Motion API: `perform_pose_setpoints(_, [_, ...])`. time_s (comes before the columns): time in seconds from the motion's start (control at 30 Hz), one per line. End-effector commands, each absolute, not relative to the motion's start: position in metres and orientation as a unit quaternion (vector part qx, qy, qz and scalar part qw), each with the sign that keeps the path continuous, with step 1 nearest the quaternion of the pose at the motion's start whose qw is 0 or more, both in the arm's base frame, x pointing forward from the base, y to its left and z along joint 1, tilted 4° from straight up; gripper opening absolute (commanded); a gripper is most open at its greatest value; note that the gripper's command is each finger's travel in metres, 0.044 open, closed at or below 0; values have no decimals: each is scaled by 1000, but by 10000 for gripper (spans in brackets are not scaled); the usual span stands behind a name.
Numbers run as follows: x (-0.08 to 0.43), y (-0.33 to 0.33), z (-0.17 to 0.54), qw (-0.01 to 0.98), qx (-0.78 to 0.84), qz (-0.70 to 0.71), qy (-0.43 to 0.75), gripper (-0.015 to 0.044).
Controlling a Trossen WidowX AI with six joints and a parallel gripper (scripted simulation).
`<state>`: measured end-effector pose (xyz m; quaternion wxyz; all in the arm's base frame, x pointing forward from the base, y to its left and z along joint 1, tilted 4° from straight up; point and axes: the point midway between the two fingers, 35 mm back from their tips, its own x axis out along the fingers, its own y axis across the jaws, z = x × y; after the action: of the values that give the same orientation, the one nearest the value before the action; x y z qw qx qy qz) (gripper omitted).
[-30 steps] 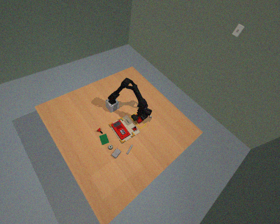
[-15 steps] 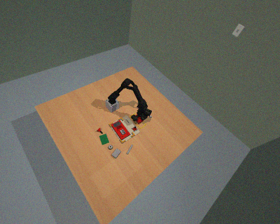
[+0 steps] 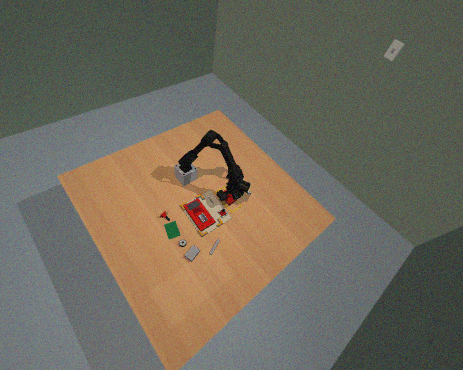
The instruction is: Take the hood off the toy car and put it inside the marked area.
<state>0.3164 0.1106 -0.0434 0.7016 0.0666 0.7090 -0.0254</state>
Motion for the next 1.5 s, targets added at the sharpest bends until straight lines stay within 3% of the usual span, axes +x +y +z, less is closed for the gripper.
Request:
perform_pose_setpoints(0.0, [314, 111, -46, 700, 69, -26, 711, 0])
perform_pose_setpoints(1.47, [314, 112, -66, 699, 69, -26, 711, 0])
